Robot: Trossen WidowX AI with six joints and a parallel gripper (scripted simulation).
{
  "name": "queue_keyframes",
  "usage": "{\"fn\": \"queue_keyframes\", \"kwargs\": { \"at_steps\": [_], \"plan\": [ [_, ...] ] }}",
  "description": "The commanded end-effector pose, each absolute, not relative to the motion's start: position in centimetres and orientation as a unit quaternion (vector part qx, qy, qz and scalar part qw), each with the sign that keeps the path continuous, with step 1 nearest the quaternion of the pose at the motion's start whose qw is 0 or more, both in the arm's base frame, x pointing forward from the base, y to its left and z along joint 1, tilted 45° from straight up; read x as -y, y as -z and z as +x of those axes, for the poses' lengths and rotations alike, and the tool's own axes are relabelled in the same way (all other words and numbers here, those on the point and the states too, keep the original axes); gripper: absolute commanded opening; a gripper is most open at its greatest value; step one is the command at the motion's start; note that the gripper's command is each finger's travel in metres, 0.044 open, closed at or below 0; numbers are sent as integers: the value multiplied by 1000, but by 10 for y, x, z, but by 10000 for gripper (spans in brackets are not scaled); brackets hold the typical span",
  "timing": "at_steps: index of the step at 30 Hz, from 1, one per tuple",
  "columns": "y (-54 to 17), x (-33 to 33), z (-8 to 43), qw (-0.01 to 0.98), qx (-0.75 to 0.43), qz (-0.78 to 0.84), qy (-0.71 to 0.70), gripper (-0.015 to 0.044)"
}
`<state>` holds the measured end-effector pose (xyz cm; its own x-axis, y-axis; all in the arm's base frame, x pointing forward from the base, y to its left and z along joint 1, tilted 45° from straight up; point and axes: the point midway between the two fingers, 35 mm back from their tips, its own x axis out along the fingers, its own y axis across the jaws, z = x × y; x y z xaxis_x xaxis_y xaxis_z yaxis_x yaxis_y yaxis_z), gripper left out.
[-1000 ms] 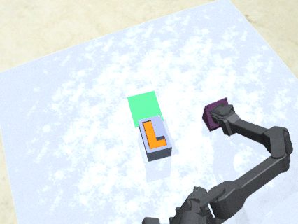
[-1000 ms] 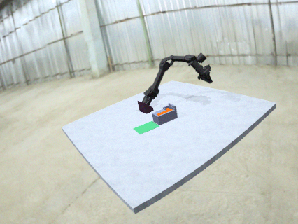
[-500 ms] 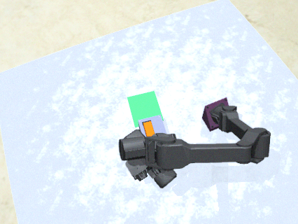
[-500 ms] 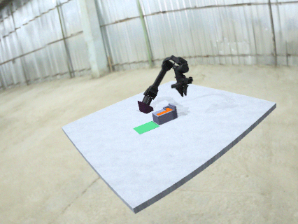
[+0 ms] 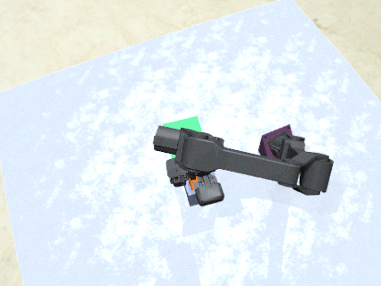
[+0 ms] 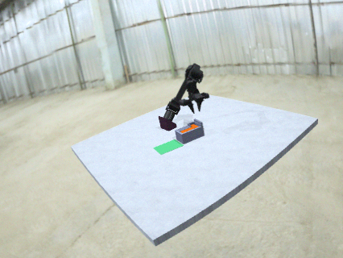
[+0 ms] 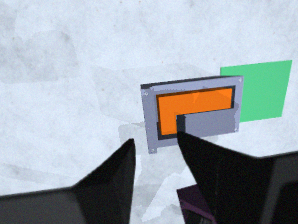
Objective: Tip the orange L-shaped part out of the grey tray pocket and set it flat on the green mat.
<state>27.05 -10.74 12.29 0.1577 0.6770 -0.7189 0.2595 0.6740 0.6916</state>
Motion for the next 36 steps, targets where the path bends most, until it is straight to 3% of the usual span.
{"fn": "queue_keyframes", "kwargs": {
  "at_steps": [1, 7, 36],
  "plan": [
    [-109, 97, 272, 658, -633, 377, -156, 180],
    [-72, 59, 279, 658, -632, 378, -158, 180],
    [-46, 33, 284, 658, -632, 378, -158, 180]
  ]
}}
